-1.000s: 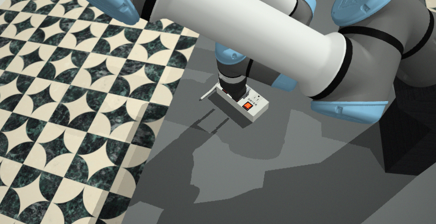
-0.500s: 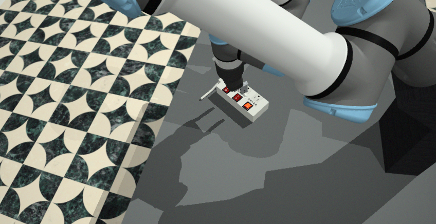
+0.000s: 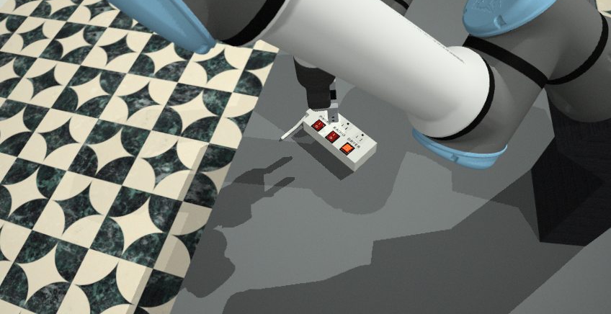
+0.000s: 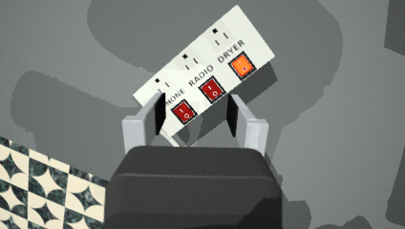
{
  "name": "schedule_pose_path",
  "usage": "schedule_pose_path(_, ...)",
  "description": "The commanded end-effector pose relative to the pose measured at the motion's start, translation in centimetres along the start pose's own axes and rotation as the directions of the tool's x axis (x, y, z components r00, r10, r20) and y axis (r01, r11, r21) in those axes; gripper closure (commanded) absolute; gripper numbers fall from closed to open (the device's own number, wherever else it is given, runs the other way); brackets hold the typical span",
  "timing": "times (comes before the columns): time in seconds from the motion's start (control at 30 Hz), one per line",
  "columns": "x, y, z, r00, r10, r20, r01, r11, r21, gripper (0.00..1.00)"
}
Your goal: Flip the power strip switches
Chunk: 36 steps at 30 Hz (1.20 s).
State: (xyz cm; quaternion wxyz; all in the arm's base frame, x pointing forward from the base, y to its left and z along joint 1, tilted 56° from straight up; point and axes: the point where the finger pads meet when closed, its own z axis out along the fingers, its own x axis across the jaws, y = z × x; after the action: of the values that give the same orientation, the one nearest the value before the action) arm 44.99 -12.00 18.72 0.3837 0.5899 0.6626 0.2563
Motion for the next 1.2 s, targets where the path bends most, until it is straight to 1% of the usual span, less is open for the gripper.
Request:
schedule_pose_path(0.0,0.1,0.3,-1.2,0.991,0.122,-0.048,-0.122,0.993,-0.003,0.0)
schedule_pose_path(0.13,0.3,0.8,-2.3,0.969,0.234,-0.074,-0.235,0.972,-0.011,0.0)
schedule_pose_path(0.27,0.4,1.1,-2.9,0.953,0.291,-0.088,-0.294,0.956,-0.015,0.0)
schedule_pose_path(0.97,0.4,1.2,-3.1,0.947,0.308,-0.092,-0.31,0.951,-0.016,0.0)
schedule_pose_path(1.07,0.2,1.3,-2.8,0.94,0.33,-0.092,-0.332,0.943,-0.013,0.0)
schedule_pose_path(1.17,-0.1,1.5,-2.3,0.918,0.385,-0.093,-0.387,0.922,-0.007,0.0)
